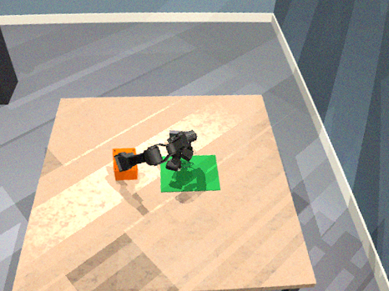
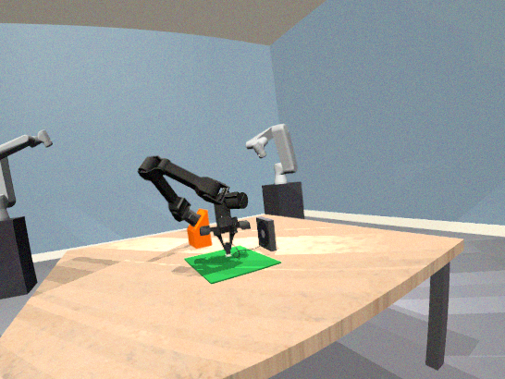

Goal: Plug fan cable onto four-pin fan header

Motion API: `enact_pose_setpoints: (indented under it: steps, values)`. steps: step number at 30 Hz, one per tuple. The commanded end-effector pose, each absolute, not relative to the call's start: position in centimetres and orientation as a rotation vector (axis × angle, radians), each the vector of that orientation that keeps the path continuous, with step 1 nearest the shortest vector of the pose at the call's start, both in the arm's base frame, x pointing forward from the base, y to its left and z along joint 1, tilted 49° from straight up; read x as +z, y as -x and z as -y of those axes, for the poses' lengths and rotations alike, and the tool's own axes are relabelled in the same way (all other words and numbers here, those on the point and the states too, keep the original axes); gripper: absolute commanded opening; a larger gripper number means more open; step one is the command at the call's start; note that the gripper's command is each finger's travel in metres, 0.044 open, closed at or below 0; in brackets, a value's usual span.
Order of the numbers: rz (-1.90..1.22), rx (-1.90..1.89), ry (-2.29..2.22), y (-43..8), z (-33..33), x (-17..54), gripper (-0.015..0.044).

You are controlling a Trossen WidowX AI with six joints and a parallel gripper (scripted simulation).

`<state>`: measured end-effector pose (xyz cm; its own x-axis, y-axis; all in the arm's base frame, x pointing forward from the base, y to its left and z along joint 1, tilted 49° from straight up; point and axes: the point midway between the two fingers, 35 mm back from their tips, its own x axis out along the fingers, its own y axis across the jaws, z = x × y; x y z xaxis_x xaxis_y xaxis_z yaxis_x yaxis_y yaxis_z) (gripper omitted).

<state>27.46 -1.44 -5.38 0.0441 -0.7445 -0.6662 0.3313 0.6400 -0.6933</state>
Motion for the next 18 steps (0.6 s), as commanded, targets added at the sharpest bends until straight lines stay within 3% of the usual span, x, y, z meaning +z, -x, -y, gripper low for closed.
enact_pose_setpoints:
  steps: [1,2,12,18]
  values:
    - [-1.283,-0.860,0.407,-27.4,1.9,-5.6,0.0000]
    - [-1.283,-0.860,0.407,-27.4,1.9,-5.6,0.0000]
    - [-1.280,-0.856,0.400,-27.5,1.5,-5.5,0.0260]
    - [-1.284,-0.856,0.403,-27.4,-1.8,-2.7,0.0260]
